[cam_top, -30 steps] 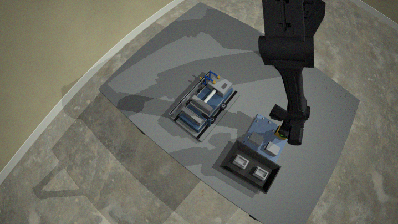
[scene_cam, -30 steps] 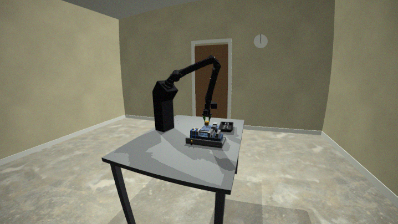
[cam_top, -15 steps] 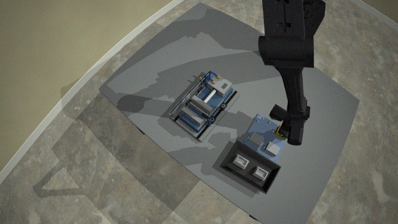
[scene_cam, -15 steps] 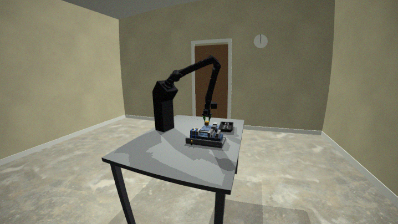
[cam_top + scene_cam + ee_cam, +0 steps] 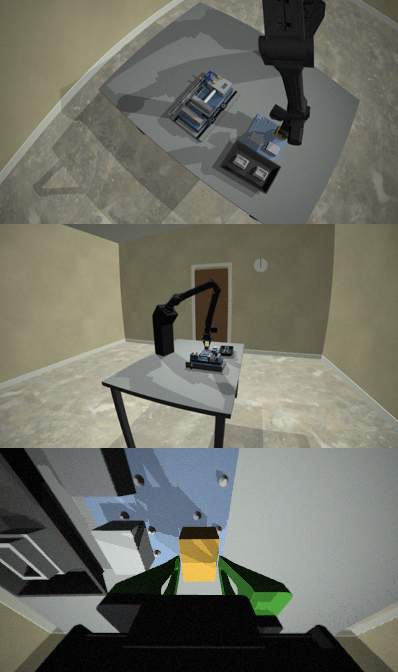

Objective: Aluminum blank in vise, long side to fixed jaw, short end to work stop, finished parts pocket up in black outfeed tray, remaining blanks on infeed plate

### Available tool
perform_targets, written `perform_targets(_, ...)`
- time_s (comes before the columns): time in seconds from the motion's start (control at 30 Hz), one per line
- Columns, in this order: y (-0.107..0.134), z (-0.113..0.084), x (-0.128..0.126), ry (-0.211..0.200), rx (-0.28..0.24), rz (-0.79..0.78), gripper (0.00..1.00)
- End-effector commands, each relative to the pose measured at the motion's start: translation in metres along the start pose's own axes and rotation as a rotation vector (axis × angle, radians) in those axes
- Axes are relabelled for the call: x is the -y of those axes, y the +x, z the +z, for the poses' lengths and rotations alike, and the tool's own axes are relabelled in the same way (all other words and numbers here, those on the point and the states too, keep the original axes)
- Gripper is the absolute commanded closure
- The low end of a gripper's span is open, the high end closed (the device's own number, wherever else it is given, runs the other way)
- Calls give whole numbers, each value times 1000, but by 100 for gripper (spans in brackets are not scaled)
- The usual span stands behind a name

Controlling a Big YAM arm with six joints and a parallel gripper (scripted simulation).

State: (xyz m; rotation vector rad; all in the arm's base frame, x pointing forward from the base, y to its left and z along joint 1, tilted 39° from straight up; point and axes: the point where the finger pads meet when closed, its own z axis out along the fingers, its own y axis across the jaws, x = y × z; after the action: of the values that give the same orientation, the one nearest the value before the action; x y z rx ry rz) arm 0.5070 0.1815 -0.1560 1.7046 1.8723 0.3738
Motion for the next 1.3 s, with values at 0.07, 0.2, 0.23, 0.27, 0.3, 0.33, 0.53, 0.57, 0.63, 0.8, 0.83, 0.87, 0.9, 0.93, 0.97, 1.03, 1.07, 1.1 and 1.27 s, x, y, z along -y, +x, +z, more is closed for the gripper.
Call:
perform_targets(0.07,0,-17,-22,-36,-14,19,36)
perform_targets(0.2,1,-17,-23,-38,-15,20,36)
perform_targets(0.23,1,-17,-23,-38,-15,20,36)
perform_targets(0.27,1,-17,-23,-38,-15,20,36)
perform_targets(0.3,1,-17,-23,-38,-15,20,36)
perform_targets(0.33,1,-16,-23,-38,-15,20,36)
perform_targets(0.53,1,-16,-22,-36,-14,19,36)
perform_targets(0.57,1,-16,-22,-36,-14,19,36)
perform_targets(0.63,1,-15,-22,-35,-14,19,36)
perform_targets(0.8,1,-15,-21,-35,-14,19,36)
perform_targets(0.83,1,-15,-21,-35,-14,19,36)
perform_targets(0.87,1,-15,-21,-35,-14,19,36)
perform_targets(0.9,1,-15,-21,-35,-14,19,36)
perform_targets(0.93,1,-15,-21,-35,-14,19,36)
perform_targets(0.97,1,-15,-21,-35,-14,19,36)
perform_targets(1.03,1,-15,-21,-35,-14,19,36)
perform_targets(1.07,1,-15,-21,-35,-14,19,36)
perform_targets(1.1,1,-15,-21,-35,-14,19,36)
perform_targets(1.27,2,-19,-20,-33,-15,17,36)
